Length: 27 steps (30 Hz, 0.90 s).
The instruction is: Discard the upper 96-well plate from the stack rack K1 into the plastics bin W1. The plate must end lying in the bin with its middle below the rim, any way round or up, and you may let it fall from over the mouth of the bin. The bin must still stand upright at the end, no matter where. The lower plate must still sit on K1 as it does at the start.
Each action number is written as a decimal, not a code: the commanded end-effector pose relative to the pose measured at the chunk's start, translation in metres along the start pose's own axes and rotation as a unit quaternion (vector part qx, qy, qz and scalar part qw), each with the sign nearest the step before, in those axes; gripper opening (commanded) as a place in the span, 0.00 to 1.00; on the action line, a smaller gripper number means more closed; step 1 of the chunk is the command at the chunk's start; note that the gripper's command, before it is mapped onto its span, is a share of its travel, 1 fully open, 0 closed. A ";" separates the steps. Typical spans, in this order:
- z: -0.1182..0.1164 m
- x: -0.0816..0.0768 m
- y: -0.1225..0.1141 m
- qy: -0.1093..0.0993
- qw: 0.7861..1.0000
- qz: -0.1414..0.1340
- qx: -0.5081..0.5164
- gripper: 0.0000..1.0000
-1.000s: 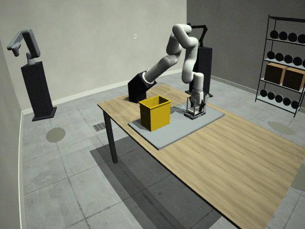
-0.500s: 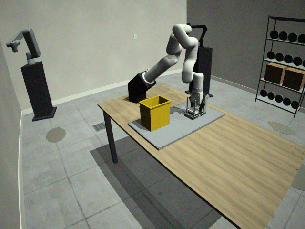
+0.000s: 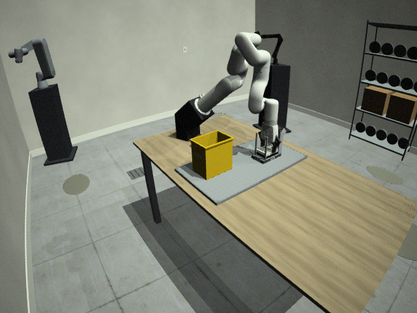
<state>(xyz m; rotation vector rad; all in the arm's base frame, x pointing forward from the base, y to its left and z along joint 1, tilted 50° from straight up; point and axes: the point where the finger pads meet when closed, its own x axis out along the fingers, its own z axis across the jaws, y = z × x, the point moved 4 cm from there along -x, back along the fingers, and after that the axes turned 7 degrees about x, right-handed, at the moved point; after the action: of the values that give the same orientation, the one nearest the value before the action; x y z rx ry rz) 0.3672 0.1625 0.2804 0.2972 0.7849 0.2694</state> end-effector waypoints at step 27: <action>0.001 -0.018 0.001 -0.002 1.000 0.001 0.000 0.00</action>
<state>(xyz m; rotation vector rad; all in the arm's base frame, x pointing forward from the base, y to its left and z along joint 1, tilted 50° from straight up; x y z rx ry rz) 0.3569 0.1576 0.2908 0.2971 0.7833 0.2706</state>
